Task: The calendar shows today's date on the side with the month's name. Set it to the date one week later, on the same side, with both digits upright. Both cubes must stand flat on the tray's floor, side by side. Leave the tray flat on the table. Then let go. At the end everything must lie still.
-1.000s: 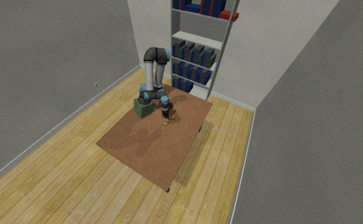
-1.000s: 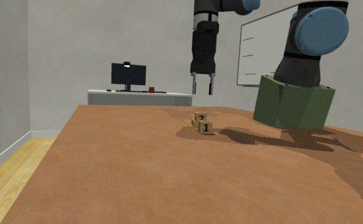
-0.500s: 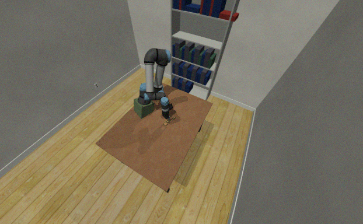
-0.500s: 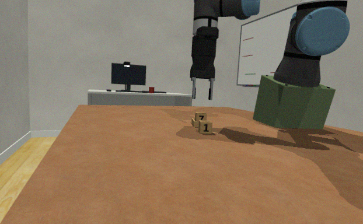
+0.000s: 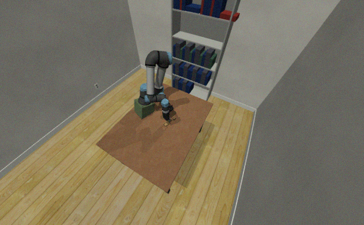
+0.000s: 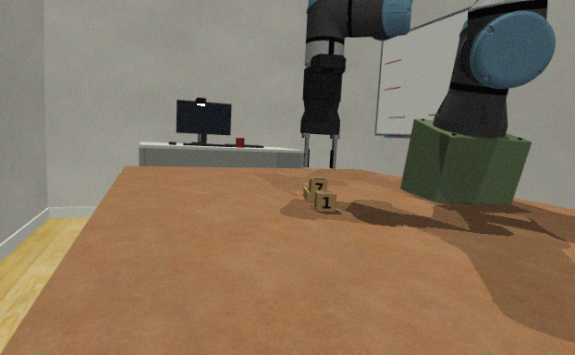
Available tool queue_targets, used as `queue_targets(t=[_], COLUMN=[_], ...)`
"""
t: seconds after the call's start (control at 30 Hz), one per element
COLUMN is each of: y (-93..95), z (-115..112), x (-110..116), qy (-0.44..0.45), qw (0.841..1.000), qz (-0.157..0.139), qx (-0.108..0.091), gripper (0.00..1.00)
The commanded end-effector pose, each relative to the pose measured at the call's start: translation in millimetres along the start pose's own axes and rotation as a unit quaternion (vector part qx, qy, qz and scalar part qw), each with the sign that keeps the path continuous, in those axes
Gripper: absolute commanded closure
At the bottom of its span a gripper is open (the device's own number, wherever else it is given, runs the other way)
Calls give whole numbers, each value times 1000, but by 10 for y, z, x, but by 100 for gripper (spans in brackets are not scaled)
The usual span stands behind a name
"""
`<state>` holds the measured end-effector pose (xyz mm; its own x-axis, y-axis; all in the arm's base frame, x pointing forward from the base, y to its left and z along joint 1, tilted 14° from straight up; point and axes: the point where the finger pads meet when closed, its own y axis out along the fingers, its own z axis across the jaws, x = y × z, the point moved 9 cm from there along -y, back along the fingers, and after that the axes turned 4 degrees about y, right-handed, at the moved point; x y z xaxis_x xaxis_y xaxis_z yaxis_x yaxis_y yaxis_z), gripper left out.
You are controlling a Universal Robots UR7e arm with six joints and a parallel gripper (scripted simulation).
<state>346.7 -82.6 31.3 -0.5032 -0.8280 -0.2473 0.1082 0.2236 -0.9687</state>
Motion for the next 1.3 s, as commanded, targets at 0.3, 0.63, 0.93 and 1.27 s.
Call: queue_targets(t=[0.3, 0.63, 0.93, 1.27], y=[123, 140, 141, 141], z=[2, 2, 2, 2], x=[2, 3, 3, 3], qy=[0, 0, 0, 0], qw=[1000, 1000, 1000, 1000], qz=[0, 0, 0, 0], qx=[1, 1, 1, 1], gripper=[10, 10, 10, 10])
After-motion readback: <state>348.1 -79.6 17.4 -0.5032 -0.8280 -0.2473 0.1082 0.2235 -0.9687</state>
